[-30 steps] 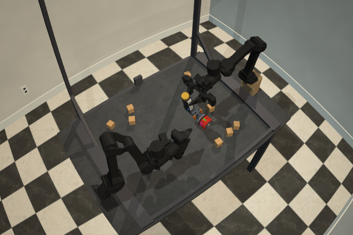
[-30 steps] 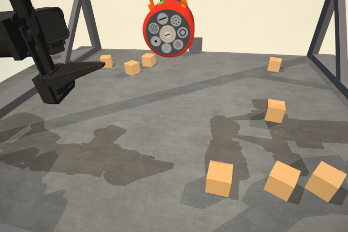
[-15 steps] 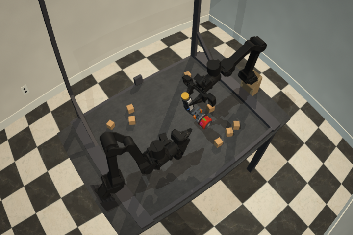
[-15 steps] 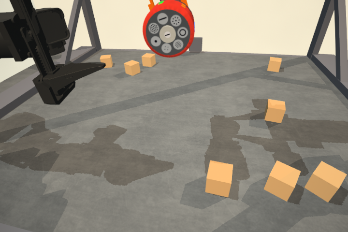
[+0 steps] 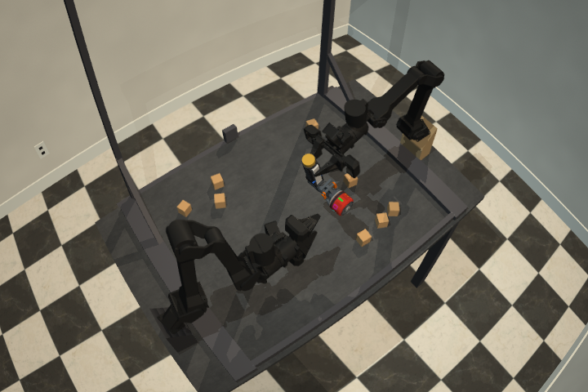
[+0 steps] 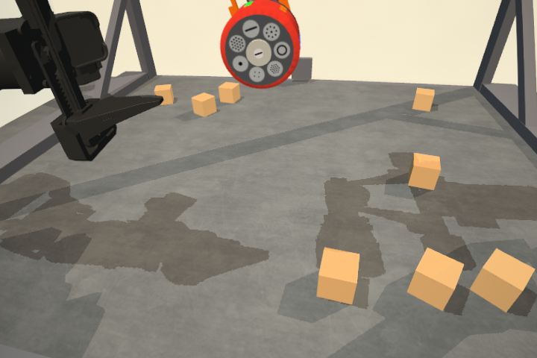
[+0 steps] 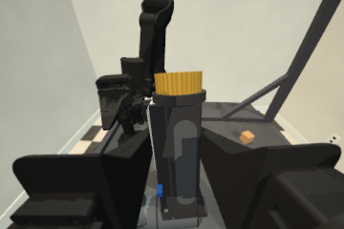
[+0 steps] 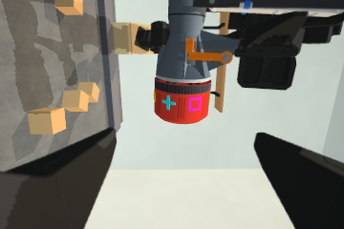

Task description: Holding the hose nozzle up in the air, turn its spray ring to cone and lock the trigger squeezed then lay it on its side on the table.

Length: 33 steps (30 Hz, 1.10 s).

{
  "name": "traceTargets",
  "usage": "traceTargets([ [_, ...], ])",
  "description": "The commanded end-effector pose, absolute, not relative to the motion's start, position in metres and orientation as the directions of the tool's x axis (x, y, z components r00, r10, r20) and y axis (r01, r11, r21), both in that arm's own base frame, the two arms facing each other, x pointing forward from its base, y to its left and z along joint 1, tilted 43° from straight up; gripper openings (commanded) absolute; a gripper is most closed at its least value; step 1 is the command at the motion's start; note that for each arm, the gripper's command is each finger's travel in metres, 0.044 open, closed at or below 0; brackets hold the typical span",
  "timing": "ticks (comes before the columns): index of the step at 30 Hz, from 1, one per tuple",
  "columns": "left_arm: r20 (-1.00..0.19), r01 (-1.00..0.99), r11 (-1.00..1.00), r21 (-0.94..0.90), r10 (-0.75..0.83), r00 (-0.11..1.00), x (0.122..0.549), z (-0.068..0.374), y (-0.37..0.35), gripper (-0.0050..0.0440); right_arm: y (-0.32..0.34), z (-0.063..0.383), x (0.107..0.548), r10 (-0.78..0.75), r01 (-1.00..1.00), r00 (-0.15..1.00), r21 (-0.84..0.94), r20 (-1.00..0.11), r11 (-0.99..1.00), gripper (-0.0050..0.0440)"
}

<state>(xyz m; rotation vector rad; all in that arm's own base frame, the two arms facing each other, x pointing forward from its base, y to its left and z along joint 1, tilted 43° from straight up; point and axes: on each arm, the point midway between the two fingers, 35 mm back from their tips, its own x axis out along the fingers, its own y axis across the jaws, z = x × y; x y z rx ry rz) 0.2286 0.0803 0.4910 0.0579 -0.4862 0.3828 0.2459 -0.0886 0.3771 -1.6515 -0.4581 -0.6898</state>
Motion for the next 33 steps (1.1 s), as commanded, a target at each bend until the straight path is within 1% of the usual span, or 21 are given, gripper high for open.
traceTargets([
  [1, 0.515, -0.372, 0.927, -0.037, 0.337, 0.789, 0.214, 0.507, 0.076, 0.0170, -0.086, 0.384, 0.243, -0.067, 0.656, 0.731, -0.727, 0.679, -0.200, 0.0414],
  [2, 0.515, -0.372, 0.927, -0.037, 0.337, 0.789, 0.214, 0.507, 0.076, 0.0170, -0.084, 0.389, 0.236, -0.062, 0.672, 0.716, -0.711, 0.695, -0.209, 0.0414],
  [4, 0.515, -0.372, 0.927, -0.037, 0.337, 0.789, 0.214, 0.507, 0.076, 0.0170, -0.086, 0.383, 0.242, -0.067, 0.656, 0.732, -0.729, 0.677, -0.198, 0.0414],
  [33, 0.515, -0.372, 0.927, -0.037, 0.337, 0.789, 0.214, 0.507, 0.076, 0.0170, -0.090, 0.414, 0.274, -0.070, 0.656, 0.731, -0.727, 0.679, -0.201, 0.0414],
])
